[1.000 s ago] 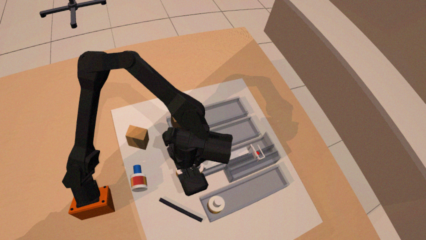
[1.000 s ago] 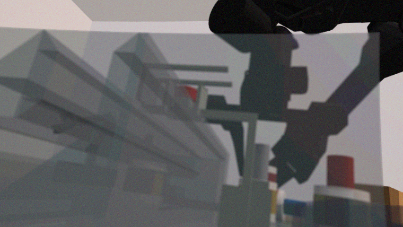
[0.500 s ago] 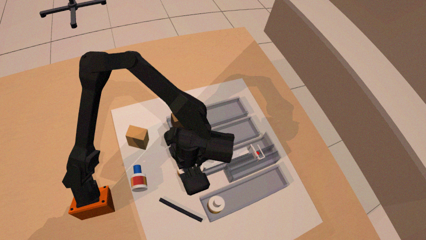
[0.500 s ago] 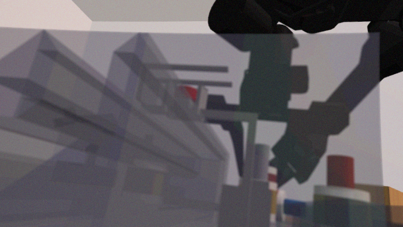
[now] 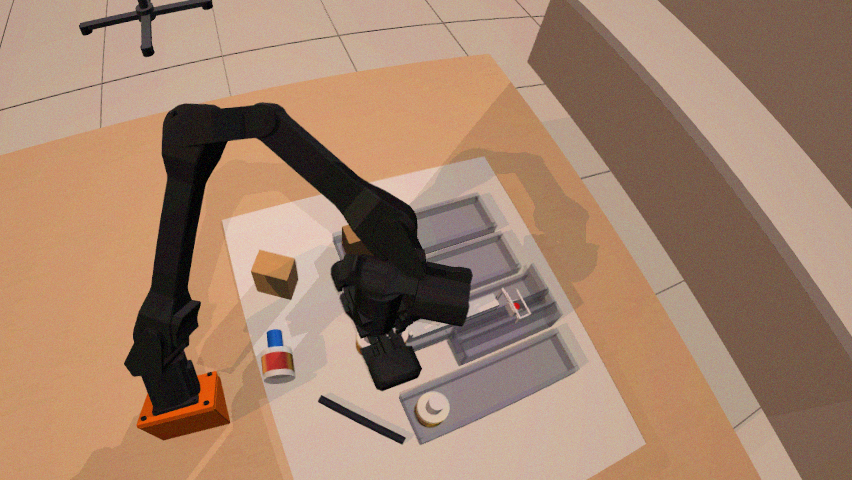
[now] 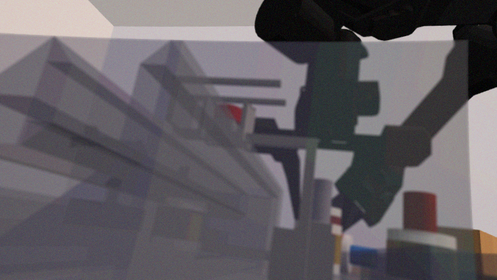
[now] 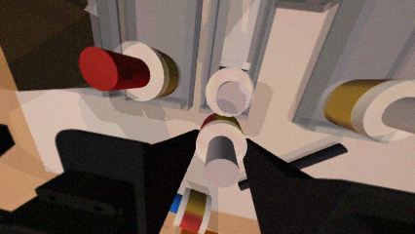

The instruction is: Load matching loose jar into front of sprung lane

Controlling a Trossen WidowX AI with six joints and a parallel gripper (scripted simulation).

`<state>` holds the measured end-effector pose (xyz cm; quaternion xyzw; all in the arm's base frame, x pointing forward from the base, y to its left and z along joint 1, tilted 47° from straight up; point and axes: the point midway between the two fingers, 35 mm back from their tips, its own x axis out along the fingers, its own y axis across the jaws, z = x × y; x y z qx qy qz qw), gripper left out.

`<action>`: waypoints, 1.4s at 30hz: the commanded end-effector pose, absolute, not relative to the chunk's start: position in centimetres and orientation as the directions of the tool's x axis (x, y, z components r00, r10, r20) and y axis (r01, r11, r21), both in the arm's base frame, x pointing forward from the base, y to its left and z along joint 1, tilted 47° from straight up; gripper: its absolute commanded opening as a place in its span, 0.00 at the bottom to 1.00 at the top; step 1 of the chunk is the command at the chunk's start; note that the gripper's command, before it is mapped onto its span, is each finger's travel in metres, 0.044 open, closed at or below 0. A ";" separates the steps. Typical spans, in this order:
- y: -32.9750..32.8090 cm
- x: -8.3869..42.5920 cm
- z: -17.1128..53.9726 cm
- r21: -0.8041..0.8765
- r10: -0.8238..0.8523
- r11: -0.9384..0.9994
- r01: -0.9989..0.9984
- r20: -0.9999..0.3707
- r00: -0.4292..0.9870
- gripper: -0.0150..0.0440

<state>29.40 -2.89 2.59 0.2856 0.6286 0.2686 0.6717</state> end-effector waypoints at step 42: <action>-3.2 31.9 2.8 0.720 0.718 0.694 -0.009 -0.691 0.080 0.25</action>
